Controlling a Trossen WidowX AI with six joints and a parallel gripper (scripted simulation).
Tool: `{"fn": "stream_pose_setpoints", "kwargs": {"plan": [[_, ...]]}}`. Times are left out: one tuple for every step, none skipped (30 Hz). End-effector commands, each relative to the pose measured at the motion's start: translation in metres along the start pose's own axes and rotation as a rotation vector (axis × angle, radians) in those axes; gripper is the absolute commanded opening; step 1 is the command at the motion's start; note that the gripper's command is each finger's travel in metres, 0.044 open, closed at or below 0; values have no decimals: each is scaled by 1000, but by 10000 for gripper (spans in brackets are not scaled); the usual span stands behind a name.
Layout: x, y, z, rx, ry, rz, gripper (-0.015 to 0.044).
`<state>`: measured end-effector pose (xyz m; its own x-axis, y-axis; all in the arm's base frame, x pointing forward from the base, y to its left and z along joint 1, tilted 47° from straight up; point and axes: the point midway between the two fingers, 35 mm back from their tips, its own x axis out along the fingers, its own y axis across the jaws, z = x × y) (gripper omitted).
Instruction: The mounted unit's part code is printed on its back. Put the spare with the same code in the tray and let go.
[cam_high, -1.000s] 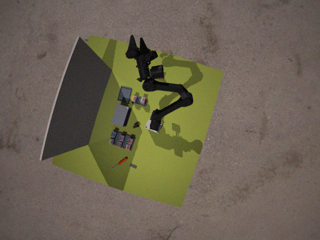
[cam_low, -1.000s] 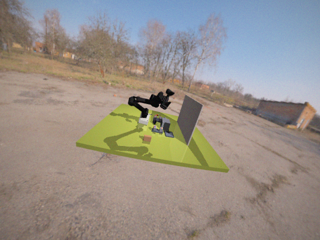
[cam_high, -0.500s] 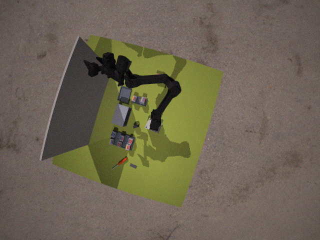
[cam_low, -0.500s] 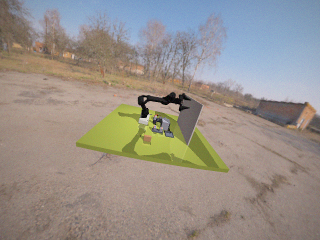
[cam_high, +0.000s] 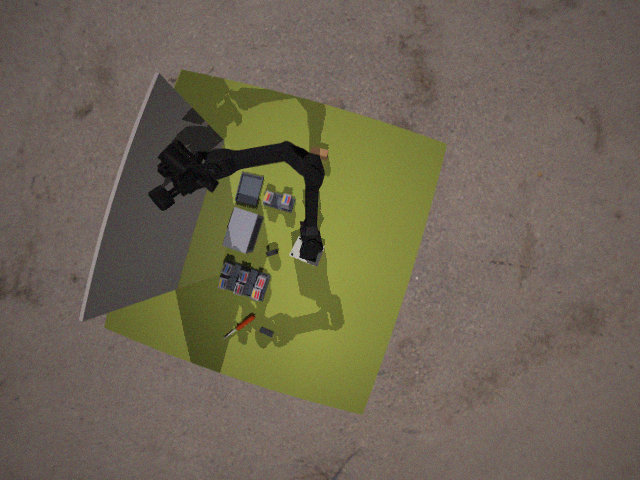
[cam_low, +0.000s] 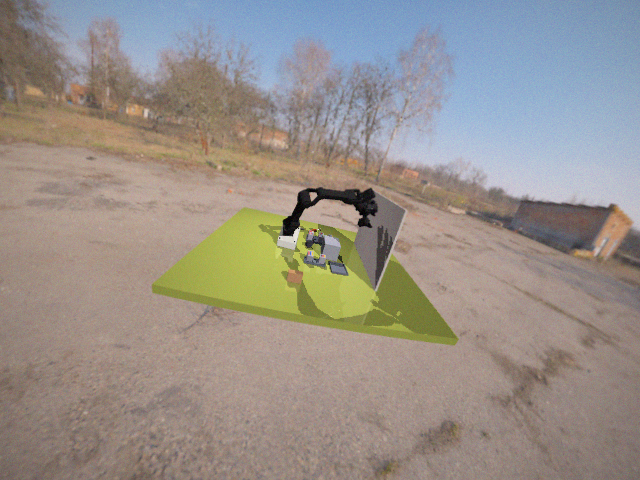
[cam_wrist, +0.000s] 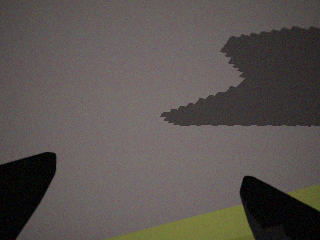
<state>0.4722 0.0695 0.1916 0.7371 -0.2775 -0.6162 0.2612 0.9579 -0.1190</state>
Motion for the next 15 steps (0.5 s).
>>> {"fn": "stream_pose_setpoints", "kwargs": {"plan": [[17, 5, -51, -85, 252, -125, 440], [18, 5, -64, -112, 314, -162, 440], [19, 4, -76, -141, 373, -200, 440], [18, 3, -88, -171, 430, -240, 440], [17, 2, -98, -203, 484, -281, 440], [15, 0, -108, -238, 538, -325, 440], [12, -3, -117, -275, 589, -370, 440], [9, -5, -125, -314, 637, -417, 440], [5, -8, -131, -353, 682, -463, 440], [2, -10, -136, -384, 714, -499, 440], [0, -11, -138, -404, 733, -521, 440], [-1, -11, -138, -410, 739, -528, 440], [-1, -11, -138, -410, 739, -528, 440], [-1, -11, -138, -410, 739, -528, 440], [-1, -11, -138, -410, 739, -528, 440]]}}
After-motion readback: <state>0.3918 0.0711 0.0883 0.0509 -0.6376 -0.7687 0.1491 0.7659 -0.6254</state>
